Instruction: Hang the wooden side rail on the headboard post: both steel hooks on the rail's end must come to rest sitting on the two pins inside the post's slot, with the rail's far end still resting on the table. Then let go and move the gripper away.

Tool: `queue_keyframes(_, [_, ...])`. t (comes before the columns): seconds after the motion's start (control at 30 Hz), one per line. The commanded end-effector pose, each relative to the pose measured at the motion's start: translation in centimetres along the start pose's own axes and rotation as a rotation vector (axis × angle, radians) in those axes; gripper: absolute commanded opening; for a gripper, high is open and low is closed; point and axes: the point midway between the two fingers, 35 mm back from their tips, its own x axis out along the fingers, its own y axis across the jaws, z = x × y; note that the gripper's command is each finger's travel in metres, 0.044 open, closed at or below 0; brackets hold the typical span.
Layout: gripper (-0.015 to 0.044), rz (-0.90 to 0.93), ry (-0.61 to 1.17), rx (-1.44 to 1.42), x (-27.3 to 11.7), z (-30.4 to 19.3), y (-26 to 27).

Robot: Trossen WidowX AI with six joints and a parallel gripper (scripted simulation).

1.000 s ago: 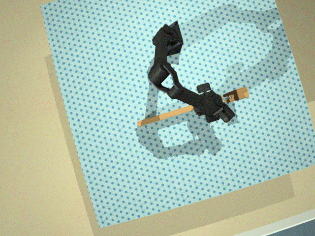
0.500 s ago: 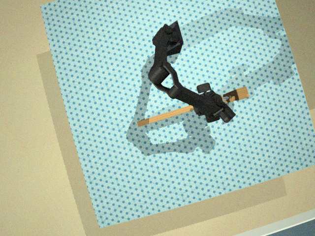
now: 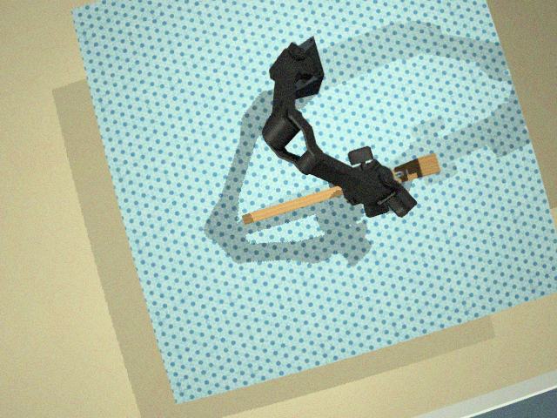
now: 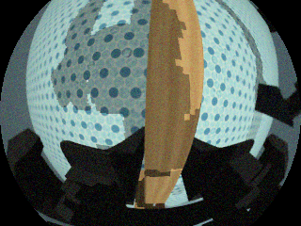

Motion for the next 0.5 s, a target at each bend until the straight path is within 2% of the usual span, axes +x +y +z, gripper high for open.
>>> queue_keyframes(0.0, [0.0, 0.018, 0.005, 0.005, -0.75, -0.21, 0.34])
queue_keyframes(0.47, [0.0, 0.018, 0.005, 0.005, -0.98, -0.21, 0.34])
